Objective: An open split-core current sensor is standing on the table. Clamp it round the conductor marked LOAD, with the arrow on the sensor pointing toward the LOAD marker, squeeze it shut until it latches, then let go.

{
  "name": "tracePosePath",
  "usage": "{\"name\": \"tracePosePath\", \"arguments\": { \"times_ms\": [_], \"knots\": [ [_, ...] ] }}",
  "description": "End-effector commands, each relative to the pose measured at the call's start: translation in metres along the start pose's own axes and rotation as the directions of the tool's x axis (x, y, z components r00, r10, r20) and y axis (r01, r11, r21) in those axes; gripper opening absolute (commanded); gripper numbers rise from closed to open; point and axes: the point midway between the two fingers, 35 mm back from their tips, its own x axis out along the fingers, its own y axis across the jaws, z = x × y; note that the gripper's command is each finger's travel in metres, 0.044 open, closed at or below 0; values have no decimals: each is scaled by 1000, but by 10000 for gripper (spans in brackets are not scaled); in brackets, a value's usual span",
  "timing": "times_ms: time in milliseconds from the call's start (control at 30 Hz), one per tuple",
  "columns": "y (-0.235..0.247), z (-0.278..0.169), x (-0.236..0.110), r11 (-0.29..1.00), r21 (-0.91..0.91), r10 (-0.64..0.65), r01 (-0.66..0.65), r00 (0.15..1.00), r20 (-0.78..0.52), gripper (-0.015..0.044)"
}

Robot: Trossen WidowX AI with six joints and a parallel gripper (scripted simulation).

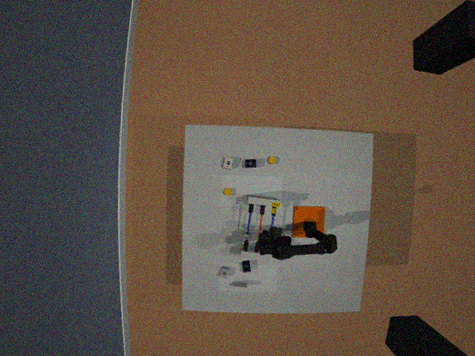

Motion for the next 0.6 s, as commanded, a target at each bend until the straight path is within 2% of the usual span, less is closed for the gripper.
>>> {"name": "tracePosePath", "arguments": {
  "times_ms": [0, 133, 267, 567],
  "knots": [
    [1, 0, 0, 1000, 2, 5, -5, 1000, 2, 440],
    [1, 0, 2, 1000, 2, 6, -6, 1000, 1, 440],
    [2, -1, 35, 1000, 0, 14, -14, 1000, -4, 440],
    [2, -1, 41, 1000, 0, 15, -15, 1000, -5, 440]
  ]
}}
